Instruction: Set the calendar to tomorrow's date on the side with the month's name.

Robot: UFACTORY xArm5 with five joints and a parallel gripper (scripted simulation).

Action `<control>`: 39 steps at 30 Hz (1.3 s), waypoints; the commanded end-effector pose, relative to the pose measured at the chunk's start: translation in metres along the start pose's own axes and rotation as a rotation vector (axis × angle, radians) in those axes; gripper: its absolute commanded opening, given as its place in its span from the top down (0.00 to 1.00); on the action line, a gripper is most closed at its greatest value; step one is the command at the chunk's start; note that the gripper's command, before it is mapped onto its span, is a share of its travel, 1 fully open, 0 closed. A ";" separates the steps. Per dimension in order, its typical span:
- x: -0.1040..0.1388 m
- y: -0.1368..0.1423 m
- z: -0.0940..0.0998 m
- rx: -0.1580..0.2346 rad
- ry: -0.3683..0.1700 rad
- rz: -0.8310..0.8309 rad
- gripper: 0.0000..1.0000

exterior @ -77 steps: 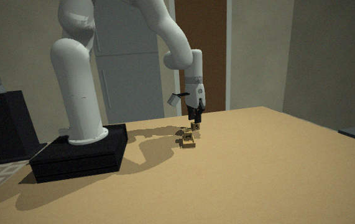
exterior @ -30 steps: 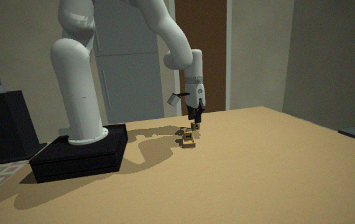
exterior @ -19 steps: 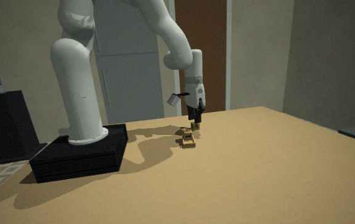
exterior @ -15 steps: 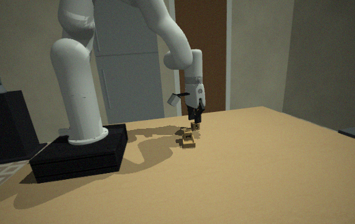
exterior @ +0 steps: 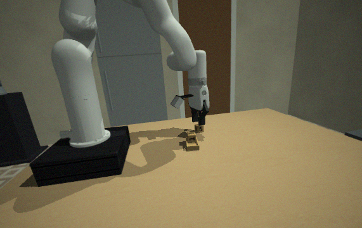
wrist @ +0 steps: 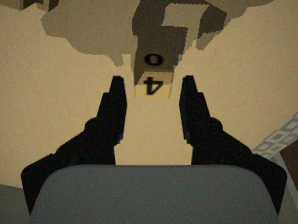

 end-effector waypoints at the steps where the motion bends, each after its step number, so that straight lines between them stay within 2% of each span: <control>1: 0.001 0.000 0.001 0.000 -0.003 0.000 0.51; 27: 0.001 0.000 -0.004 0.000 -0.003 0.000 0.51; 39: 0.001 -0.001 -0.023 0.000 -0.003 0.000 0.51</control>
Point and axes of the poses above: the point where the finger pads meet when closed, its own z axis back along the fingers, its own y axis across the jaws, x = y × z, the point moved 3 cm from there along z, back along the fingers, and after that the axes turned 2 degrees about -z, right-handed, at the moved point
